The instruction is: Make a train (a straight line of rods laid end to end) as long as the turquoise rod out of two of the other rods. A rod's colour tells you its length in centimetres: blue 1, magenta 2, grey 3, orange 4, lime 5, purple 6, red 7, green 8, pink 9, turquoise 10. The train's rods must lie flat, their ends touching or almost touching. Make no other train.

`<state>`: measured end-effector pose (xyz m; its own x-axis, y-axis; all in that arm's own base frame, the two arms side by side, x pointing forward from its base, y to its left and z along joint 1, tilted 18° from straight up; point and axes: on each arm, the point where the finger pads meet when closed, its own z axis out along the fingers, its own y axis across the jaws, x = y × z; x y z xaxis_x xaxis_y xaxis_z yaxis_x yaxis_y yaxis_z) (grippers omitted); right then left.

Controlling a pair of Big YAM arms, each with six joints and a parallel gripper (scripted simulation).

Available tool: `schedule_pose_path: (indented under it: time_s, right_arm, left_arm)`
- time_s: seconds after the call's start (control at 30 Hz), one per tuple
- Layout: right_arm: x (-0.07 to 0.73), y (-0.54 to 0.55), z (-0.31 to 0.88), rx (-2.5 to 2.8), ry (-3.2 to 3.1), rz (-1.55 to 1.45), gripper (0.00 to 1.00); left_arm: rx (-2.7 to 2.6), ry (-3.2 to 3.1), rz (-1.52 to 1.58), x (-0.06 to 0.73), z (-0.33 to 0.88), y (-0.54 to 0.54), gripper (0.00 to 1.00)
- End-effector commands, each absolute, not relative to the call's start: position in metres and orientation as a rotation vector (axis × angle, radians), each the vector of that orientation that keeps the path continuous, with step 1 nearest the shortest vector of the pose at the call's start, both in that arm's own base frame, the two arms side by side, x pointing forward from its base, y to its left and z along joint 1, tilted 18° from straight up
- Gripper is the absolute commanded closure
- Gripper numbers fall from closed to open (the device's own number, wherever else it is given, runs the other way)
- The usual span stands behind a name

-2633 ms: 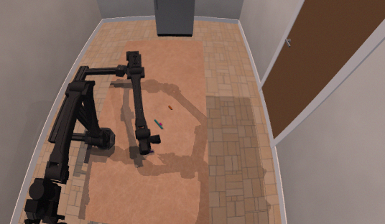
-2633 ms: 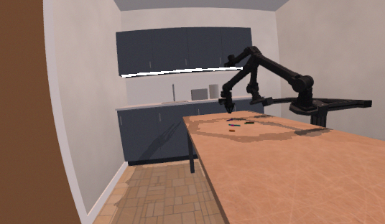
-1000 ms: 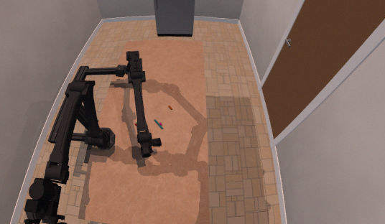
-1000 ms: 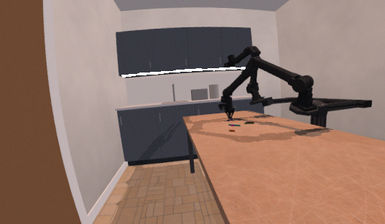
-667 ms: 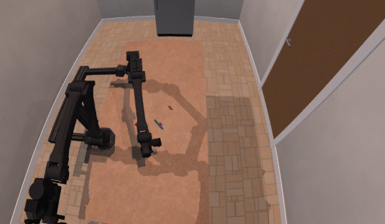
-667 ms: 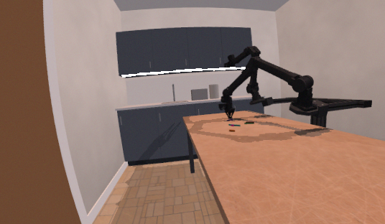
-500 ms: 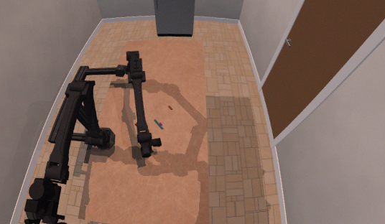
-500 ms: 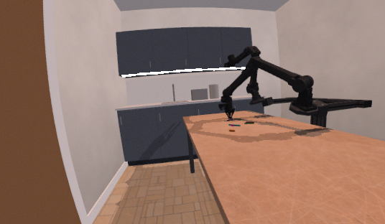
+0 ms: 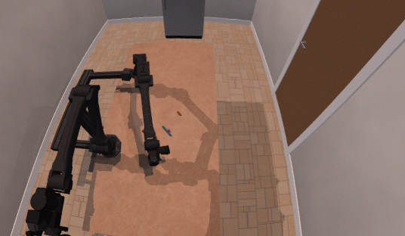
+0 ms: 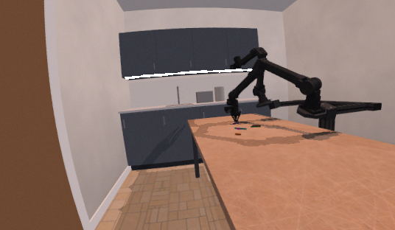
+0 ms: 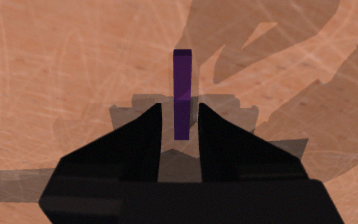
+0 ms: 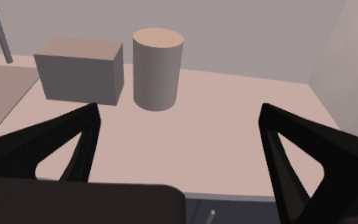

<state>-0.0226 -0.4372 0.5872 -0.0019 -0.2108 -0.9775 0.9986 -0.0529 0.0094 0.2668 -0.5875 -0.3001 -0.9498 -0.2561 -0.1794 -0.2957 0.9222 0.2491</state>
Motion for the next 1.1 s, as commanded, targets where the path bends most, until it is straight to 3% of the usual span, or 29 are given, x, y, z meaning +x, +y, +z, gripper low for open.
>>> schedule_pose_path:
  time_s: [0.0,1.07]
  right_arm:
    - [-0.028,-0.418,0.633,1.037,0.97,-1.385,0.0]
    - [-0.028,-0.418,0.633,1.037,0.97,-1.385,0.0]
  left_arm:
    - [-0.426,2.934,0.325,0.283,-0.284,-0.611,0.77]
    - [-0.418,2.934,0.344,0.267,-0.288,-0.614,0.77]
